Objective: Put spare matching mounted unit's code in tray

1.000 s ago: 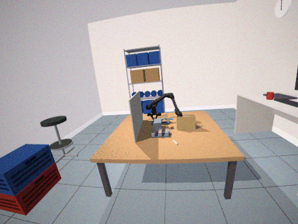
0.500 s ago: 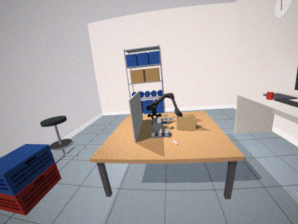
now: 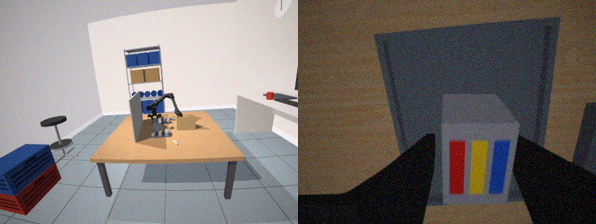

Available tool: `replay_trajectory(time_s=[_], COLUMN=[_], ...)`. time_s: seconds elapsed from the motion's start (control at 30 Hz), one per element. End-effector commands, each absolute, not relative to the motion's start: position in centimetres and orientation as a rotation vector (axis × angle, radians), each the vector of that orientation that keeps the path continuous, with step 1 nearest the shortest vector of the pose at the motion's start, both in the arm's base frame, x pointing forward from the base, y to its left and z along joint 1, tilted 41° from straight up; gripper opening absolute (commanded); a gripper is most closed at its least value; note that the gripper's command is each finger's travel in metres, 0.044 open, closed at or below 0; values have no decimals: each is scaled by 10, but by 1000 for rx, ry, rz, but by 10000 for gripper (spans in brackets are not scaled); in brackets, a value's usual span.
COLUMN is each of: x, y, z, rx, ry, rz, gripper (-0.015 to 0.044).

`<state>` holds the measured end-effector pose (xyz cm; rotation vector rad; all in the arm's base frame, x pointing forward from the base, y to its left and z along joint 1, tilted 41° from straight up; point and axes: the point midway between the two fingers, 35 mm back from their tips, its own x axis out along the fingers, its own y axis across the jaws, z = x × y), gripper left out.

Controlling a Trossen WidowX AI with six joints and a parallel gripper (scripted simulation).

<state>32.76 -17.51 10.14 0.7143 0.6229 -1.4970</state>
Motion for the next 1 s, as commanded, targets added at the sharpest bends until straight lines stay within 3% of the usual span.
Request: replay_trajectory(time_s=[0.0,0.17,0.43,0.97], x=[327,327,328,329], y=[-175,-175,-106,-105], z=[102,102,178,176], rx=[714,714,716,714], ry=[623,623,637,648], rz=[-1498,-1498,-1492,-1487], gripper=[315,440,440,440])
